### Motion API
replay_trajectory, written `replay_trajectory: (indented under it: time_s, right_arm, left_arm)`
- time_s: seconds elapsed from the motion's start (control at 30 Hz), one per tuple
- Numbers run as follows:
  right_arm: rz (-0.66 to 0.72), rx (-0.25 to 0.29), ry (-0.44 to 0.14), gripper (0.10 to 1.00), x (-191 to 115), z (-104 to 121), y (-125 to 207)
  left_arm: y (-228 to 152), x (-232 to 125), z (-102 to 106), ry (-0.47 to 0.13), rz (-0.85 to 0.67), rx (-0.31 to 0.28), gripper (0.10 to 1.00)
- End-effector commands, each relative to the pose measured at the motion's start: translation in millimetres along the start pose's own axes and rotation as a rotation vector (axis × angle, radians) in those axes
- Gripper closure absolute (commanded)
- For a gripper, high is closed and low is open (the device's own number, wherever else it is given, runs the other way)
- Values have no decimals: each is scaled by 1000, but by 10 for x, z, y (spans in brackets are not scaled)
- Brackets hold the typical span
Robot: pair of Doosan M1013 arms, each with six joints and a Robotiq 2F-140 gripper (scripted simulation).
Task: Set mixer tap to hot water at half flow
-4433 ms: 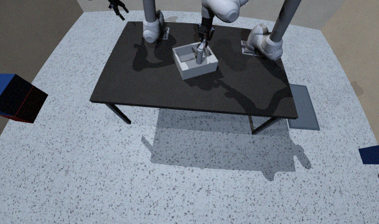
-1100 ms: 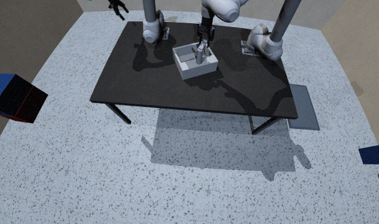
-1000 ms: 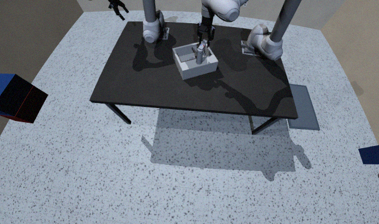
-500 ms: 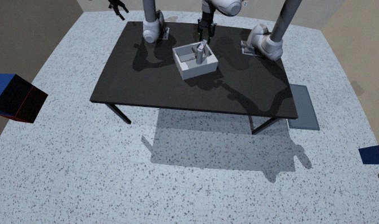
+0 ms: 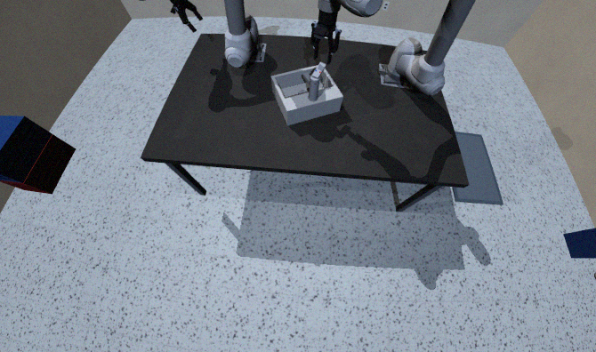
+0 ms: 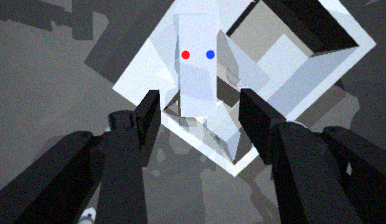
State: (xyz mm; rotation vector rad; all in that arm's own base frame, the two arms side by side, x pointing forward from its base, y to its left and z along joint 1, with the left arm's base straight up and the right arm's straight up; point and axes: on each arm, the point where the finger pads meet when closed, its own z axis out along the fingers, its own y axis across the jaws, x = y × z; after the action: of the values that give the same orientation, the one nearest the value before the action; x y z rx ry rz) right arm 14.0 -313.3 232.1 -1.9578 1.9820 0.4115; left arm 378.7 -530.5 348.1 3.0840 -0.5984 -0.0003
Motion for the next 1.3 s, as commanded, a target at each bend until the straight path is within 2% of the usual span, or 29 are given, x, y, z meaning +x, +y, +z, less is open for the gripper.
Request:
replay_trajectory:
  time_s: [0.0,0.23,0.27,1.27]
  right_arm:
    - [0,0,1,98,1,-5,-1]
    - [0,0,1,98,1,-5,-1]
    - [0,0,1,98,1,-5,-1]
    - [0,0,1,98,1,-5,-1]
  left_arm:
    - [0,2,-28,1,0,0,612]
    - [0,2,-48,1,0,0,612]
    - [0,2,-48,1,0,0,999]
    - [0,2,-48,1,0,0,999]
